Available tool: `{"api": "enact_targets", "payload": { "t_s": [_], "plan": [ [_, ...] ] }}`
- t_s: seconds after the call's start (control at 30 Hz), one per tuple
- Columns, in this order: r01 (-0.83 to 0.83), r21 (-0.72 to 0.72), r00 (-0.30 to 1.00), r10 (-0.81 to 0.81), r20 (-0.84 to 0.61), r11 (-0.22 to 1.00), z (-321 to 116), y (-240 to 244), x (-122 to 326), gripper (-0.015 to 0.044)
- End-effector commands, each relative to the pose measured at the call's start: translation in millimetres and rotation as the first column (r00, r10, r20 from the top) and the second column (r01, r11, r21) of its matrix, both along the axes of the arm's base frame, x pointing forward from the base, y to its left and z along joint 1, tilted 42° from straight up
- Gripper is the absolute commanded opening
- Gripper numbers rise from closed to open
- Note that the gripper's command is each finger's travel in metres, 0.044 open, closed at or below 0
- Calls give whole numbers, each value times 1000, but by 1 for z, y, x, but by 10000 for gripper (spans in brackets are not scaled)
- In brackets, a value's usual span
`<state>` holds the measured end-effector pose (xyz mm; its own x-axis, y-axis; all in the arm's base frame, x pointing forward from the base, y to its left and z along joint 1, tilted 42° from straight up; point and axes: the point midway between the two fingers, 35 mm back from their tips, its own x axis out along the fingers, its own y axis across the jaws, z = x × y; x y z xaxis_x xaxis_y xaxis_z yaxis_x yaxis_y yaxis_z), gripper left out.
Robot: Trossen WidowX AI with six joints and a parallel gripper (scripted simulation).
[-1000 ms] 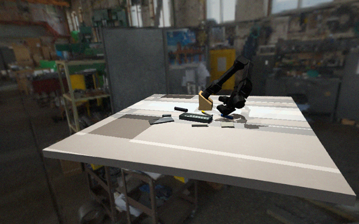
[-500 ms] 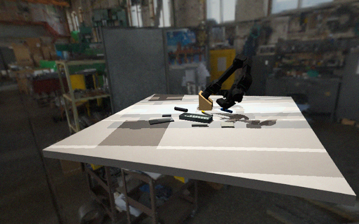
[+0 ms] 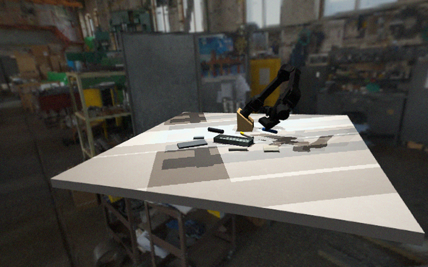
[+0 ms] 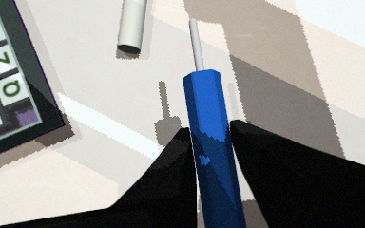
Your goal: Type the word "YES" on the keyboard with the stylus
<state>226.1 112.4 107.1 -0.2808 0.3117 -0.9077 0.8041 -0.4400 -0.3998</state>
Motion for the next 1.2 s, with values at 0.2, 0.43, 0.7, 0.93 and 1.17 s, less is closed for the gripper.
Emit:
{"api": "enact_targets", "payload": {
  "t_s": [0.2, 0.43, 0.7, 0.93, 1.17],
  "plan": [
    [-304, 18, 948, 300, 101, 953, -5, -11, 9, 0],
    [-511, 18, 849, 501, 166, 860, -7, -19, 15, 0],
    [-716, 6, 680, 697, 227, 698, -10, -28, 21, 0],
    [-857, -9, 494, 827, 270, 515, -13, -36, 27, 0],
    [-953, -25, 282, 910, 303, 303, -15, -44, 32, 0]
  ]
}}
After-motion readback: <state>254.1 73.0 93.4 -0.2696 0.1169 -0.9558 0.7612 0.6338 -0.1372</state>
